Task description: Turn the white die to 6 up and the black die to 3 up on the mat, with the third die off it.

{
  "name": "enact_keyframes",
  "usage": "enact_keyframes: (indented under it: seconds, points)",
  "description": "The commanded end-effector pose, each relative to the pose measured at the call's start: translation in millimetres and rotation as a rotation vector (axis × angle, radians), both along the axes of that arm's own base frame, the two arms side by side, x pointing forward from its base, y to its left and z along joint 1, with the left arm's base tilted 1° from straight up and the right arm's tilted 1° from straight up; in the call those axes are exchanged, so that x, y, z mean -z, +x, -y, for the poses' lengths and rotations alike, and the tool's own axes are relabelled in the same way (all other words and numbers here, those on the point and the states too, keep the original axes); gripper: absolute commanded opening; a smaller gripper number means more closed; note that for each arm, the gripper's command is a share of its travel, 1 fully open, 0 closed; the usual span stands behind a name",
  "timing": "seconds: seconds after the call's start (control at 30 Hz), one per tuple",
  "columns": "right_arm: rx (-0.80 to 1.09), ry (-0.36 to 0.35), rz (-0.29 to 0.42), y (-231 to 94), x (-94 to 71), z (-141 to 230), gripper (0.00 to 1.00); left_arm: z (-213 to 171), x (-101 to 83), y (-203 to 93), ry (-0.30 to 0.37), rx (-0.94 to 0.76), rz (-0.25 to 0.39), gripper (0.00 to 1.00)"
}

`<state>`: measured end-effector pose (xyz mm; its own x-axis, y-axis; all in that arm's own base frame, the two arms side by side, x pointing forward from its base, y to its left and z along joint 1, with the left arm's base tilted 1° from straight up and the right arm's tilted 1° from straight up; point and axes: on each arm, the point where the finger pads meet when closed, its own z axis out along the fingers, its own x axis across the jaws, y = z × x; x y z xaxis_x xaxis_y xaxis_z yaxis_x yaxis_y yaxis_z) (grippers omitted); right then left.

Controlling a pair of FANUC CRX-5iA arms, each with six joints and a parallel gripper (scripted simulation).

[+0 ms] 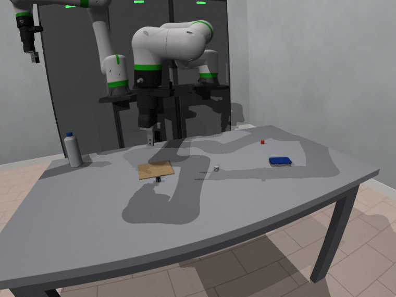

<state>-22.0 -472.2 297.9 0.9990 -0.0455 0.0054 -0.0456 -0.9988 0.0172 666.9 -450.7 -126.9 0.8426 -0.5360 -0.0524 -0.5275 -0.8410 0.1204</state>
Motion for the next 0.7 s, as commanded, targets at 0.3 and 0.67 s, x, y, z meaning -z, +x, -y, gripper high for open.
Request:
enact_keyframes:
  seconds: [0.3,0.67]
  points:
    - [0.000,-0.002,0.000,-0.2,-0.9,0.2,1.00,7.4,2.1,18.9,0.066,0.137,0.091,1.00]
    - [0.000,-0.002,0.000,-0.2,-0.9,0.2,1.00,9.5,2.4,24.1,0.084,0.174,0.116,1.00]
